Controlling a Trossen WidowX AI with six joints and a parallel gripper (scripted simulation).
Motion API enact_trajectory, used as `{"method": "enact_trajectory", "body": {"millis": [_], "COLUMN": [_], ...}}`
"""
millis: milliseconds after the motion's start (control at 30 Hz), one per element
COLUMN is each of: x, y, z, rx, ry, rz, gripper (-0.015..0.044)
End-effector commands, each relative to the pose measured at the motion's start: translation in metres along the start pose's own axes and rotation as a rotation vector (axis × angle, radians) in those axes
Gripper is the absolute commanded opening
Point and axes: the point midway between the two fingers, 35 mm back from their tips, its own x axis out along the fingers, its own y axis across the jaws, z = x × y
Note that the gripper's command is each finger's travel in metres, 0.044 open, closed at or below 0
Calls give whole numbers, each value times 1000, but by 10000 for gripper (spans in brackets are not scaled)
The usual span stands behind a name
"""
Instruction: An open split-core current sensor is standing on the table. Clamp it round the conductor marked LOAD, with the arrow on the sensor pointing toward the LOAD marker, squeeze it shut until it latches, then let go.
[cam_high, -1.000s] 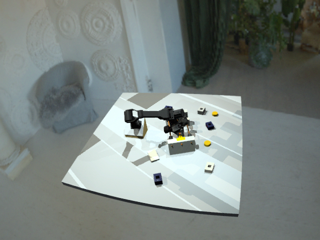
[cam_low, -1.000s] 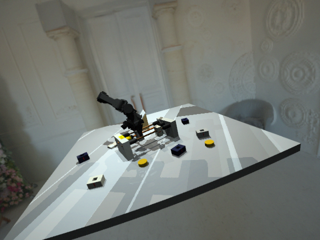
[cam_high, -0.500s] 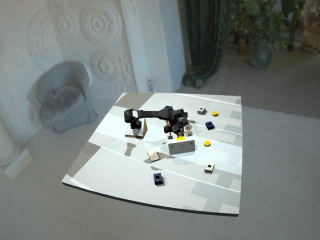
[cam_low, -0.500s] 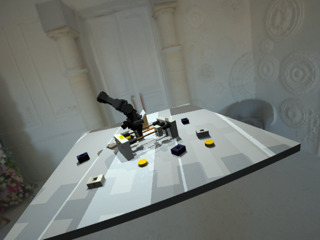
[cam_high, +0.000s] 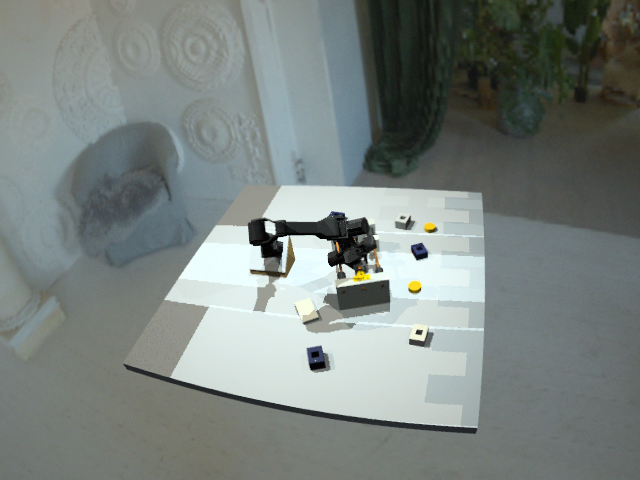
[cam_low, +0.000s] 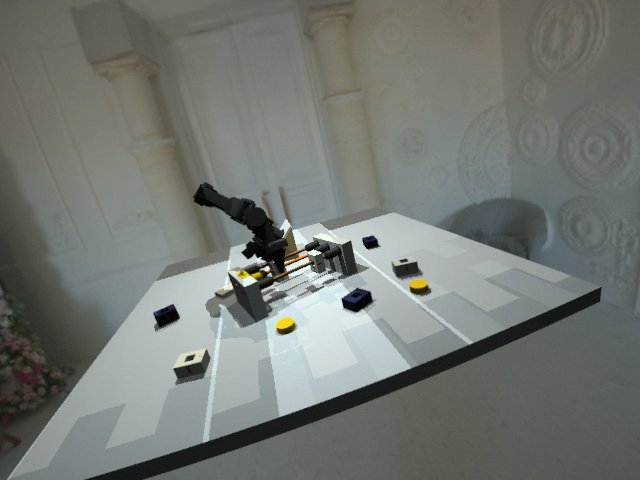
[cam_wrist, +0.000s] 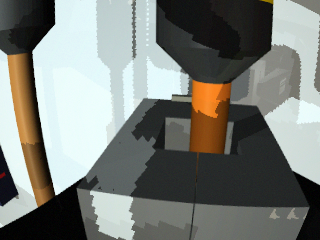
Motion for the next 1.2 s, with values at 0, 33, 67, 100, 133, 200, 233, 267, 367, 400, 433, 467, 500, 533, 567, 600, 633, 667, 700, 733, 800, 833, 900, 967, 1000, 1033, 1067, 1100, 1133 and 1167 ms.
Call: {"method": "enact_trajectory", "body": {"millis": [0,33,67,100,133,200,233,267,367,400,433,467,500,533,567,600,633,667,700,733,800,833,900,967,1000,1033,1067,1100,1133,1167], "x": [0,0,0,0,0,0,0,0,0,0,0,0,0,0,0,-1,-1,-2,-3,-4,-1,-1,-1,-1,-1,-1,-1,0,0,0], "y": [0,0,0,0,0,0,0,0,0,0,0,0,0,0,0,0,0,1,1,1,-2,-2,-2,-2,-2,-2,-2,-2,-2,-1], "z": [0,0,0,0,0,0,0,0,0,0,0,0,0,0,0,0,0,0,0,0,-2,-2,-2,-2,-2,-2,-2,-2,-2,-2], "rx": [0,0,0,0,0,0,0,0,0,0,0,0,0,0,0,-1,-2,-3,-4,-6,-10,-10,-10,-10,-10,-10,-10,-10,-9,-9], "ry": [0,0,0,0,0,0,0,0,0,0,0,0,0,0,0,1,3,4,6,8,9,9,9,9,9,9,9,10,10,12], "rz": [0,0,0,0,0,0,0,0,0,0,0,0,0,0,-2,-6,-12,-20,-29,-39,-25,-25,-25,-25,-25,-25,-25,-32,-44,-61], "gripper": [213,207,200,193,187,173,167,160,140,133,127,120,113,107,81,54,28,2,0,0,0,0,0,0,0,0,0,0,0,0]}}
